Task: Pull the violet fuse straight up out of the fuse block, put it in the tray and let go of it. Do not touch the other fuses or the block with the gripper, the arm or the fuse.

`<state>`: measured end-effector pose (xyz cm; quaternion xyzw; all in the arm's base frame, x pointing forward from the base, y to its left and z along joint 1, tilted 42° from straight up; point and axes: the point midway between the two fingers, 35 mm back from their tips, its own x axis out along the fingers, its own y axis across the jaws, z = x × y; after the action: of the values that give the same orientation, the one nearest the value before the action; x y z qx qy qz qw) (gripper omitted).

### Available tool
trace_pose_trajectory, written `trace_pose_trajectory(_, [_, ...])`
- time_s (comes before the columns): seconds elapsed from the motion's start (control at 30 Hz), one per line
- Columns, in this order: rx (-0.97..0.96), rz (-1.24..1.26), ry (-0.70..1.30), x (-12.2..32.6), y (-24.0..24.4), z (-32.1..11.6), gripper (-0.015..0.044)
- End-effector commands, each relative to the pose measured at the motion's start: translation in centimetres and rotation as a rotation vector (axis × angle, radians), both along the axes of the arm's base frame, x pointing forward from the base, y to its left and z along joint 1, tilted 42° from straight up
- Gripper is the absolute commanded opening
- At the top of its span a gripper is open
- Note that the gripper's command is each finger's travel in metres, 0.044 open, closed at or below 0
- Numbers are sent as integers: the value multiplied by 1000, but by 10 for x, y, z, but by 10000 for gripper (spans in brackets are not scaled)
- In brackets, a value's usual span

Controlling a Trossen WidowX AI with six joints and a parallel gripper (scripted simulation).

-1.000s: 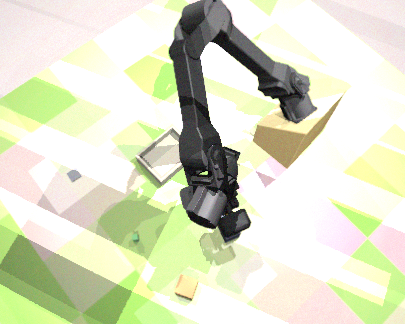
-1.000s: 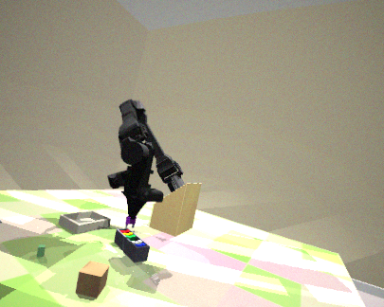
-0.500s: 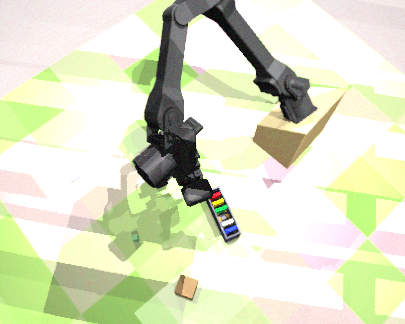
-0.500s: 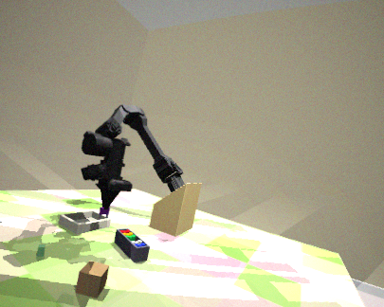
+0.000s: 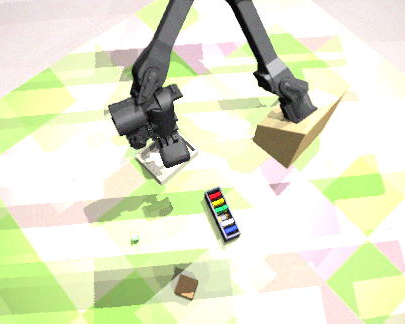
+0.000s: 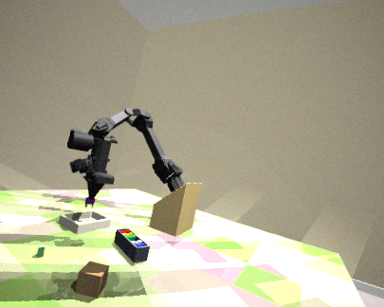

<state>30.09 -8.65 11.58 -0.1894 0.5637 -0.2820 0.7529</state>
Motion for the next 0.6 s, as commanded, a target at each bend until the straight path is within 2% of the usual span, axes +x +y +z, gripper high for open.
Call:
trace_pose_trajectory(0.0, [-8,7,5,-2,-6,6,0])
trace_pose_trajectory(0.57, [-8,7,5,3,-21,-13,0])
